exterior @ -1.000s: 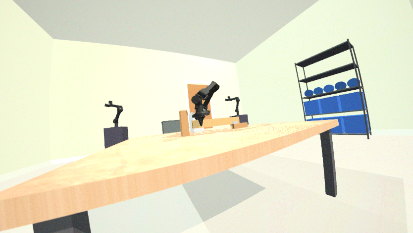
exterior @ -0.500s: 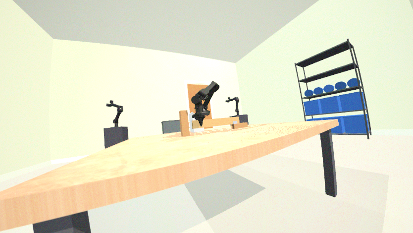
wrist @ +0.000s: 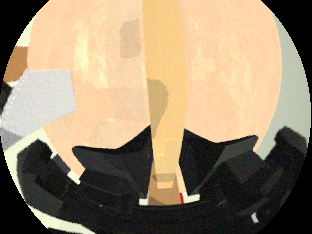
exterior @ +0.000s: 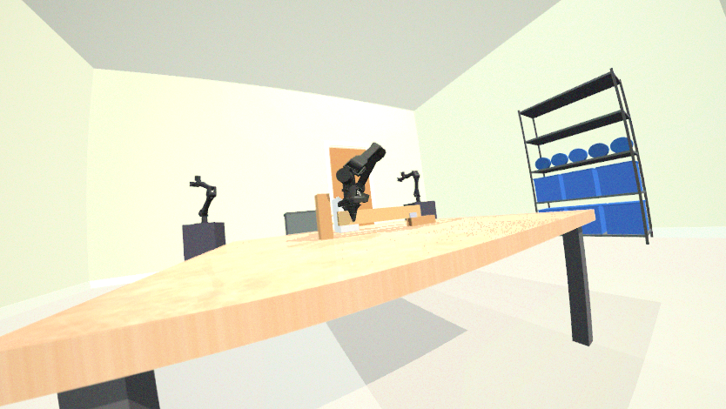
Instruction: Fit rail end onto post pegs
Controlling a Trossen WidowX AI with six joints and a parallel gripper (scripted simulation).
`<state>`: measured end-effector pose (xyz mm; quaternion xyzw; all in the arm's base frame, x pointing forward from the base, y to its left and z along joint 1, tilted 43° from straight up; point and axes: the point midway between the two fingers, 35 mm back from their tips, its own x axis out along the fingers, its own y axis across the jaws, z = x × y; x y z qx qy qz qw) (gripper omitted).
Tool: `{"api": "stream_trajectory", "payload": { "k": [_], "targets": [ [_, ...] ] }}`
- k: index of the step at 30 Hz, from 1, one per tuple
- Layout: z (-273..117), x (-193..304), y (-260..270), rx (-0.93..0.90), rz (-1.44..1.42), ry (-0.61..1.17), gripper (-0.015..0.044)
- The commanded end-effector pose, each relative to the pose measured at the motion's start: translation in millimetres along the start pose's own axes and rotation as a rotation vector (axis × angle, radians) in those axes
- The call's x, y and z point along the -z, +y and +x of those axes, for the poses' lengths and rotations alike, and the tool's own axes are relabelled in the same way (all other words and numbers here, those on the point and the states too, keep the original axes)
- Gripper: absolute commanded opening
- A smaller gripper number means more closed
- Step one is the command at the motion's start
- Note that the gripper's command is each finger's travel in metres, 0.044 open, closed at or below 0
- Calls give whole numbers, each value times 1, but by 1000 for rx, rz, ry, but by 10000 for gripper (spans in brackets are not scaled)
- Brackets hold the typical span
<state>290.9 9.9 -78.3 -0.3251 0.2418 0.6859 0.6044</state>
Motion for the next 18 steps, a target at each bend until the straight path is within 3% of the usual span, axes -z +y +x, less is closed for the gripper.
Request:
{"api": "stream_trajectory", "payload": {
  "k": [1,18],
  "targets": [
    [-1,1,0,3,1,1,0],
    [-1,4,0,3,1,2,0]
  ]
}}
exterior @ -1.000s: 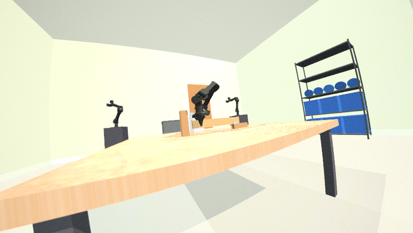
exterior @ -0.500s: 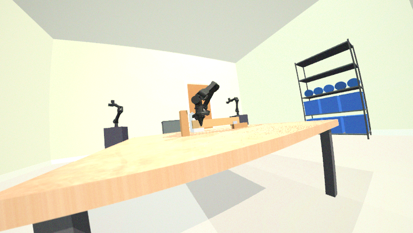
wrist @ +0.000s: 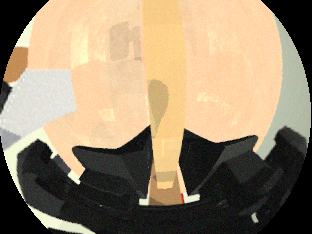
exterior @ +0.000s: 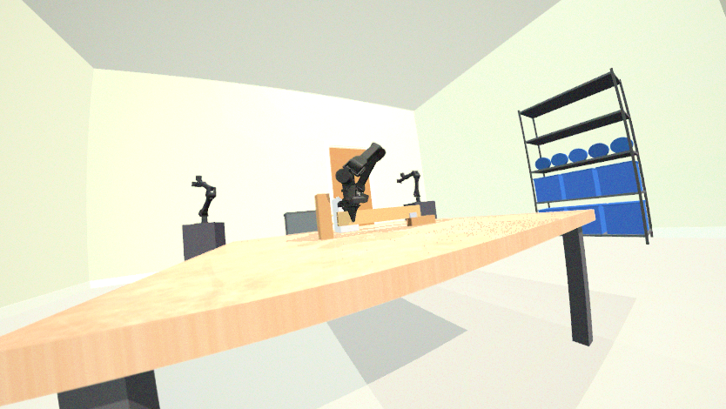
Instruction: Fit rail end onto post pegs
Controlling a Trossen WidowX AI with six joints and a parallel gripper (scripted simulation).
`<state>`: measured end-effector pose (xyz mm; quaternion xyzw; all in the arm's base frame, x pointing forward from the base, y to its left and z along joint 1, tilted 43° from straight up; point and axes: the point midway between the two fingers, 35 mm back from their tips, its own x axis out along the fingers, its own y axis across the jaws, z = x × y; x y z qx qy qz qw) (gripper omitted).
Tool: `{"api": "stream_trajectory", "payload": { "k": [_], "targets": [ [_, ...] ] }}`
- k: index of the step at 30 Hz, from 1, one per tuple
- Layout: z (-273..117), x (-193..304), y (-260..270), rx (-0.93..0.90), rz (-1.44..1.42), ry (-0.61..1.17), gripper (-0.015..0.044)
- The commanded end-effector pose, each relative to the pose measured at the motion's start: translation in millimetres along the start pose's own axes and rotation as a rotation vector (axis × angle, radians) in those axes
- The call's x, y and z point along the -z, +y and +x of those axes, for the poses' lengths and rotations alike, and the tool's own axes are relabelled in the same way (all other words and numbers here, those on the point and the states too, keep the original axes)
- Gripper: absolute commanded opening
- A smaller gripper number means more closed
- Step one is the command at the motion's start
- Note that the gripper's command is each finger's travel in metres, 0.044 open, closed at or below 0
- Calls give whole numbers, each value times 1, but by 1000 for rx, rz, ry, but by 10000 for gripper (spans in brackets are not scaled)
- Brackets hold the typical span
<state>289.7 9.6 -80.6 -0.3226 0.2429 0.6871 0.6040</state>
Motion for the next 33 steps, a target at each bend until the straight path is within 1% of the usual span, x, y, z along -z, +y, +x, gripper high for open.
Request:
{"api": "stream_trajectory", "payload": {
  "k": [1,33],
  "targets": [
    [-3,3,-1,7,-2,4,0],
    [-4,12,-3,7,-3,5,0]
  ]
}}
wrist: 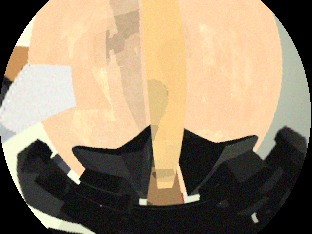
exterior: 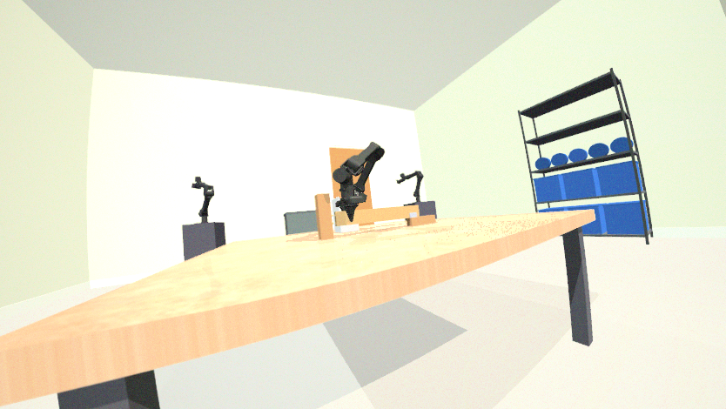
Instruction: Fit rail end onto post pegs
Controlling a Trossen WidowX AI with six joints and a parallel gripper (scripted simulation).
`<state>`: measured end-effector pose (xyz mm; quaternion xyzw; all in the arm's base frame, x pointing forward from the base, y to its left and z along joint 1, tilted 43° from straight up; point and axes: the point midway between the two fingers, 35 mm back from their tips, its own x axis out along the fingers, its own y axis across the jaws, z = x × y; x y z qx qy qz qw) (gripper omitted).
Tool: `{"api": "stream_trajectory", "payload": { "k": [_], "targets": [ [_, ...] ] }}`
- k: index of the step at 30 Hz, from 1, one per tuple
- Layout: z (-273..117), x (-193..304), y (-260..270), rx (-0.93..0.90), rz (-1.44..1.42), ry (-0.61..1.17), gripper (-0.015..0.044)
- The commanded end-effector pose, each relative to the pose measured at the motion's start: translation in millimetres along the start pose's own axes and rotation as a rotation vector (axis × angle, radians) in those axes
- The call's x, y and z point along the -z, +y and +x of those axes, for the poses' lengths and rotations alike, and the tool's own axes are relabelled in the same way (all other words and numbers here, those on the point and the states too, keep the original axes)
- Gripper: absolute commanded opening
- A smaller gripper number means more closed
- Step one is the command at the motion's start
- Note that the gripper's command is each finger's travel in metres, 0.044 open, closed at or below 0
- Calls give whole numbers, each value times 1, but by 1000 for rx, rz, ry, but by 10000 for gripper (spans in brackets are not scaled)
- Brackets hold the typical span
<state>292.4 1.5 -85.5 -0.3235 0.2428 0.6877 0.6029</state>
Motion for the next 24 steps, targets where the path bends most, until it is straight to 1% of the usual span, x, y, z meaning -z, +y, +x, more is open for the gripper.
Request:
{"api": "stream_trajectory", "payload": {
  "k": [1,24],
  "targets": [
    [-2,3,-2,9,0,4,0],
    [-3,10,-2,9,0,4,0]
  ]
}}
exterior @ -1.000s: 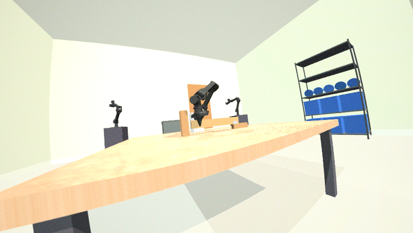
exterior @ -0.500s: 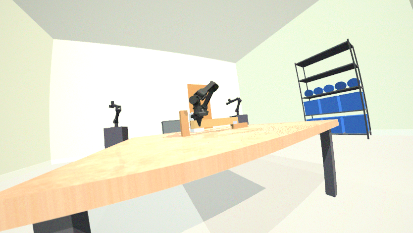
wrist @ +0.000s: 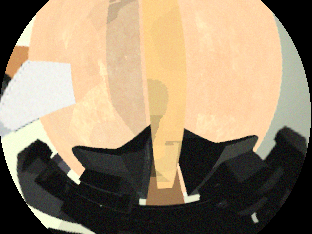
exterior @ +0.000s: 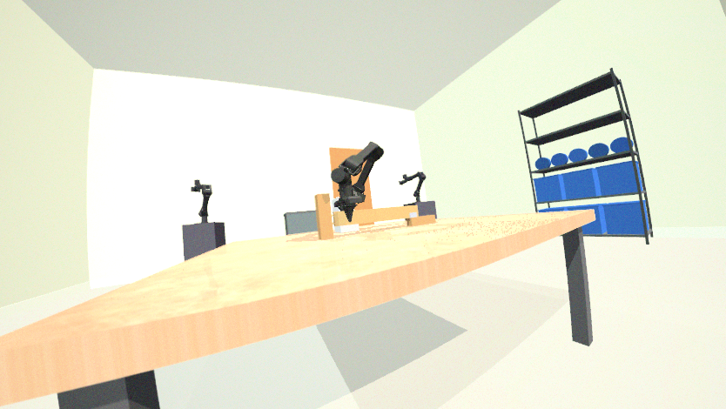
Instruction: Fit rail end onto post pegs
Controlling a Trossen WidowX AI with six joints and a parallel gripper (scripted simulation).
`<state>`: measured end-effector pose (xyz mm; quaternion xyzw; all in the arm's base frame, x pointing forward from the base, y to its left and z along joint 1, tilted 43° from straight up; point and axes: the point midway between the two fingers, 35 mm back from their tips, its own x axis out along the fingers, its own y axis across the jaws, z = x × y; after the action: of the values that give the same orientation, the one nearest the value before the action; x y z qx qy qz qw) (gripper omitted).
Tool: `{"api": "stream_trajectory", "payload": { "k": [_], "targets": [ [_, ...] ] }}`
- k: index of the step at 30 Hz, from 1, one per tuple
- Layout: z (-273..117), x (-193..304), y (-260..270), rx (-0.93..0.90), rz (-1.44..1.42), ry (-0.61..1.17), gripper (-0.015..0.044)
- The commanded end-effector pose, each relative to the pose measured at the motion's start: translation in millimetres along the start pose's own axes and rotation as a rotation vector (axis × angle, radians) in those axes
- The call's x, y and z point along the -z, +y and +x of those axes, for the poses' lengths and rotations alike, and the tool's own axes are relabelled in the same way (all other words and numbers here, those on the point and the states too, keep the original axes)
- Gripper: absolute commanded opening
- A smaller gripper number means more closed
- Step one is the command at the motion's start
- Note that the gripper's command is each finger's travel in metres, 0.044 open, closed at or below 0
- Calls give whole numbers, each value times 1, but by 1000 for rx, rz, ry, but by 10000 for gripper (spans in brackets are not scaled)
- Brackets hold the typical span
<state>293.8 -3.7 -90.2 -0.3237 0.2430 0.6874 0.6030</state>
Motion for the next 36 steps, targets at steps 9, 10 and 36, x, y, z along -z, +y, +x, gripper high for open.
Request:
{"api": "stream_trajectory", "payload": {
  "k": [9,10,36],
  "targets": [
    [-2,6,-1,9,-1,4,0],
    [-2,6,-1,9,-1,4,0],
    [-3,13,-1,9,-1,4,0]
  ]
}}
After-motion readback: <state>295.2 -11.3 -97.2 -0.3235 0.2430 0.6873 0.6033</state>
